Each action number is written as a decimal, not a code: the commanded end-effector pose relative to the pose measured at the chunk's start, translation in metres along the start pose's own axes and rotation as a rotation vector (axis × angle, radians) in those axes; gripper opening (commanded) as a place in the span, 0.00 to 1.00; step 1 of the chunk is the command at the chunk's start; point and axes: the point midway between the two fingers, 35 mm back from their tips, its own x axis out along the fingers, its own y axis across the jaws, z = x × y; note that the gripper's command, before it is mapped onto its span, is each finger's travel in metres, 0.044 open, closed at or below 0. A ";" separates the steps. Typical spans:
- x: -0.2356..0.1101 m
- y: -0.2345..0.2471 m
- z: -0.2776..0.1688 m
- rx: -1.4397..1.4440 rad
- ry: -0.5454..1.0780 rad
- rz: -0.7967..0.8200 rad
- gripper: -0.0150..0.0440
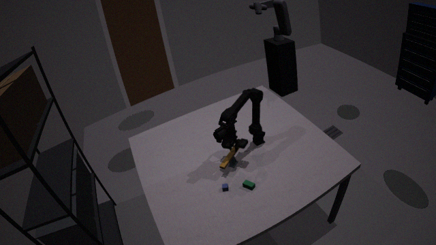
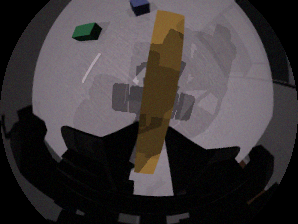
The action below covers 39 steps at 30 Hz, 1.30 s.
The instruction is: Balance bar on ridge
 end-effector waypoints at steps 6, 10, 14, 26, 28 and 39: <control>0.001 0.001 0.000 -0.004 -0.001 0.005 0.25; 0.002 0.001 0.000 -0.004 -0.001 0.005 0.25; 0.002 0.001 0.000 -0.004 -0.001 0.005 0.25; 0.003 0.001 0.000 -0.004 -0.001 0.005 0.25; 0.003 0.001 0.000 -0.004 -0.001 0.005 0.25; 0.004 0.001 0.000 -0.004 -0.001 0.005 0.25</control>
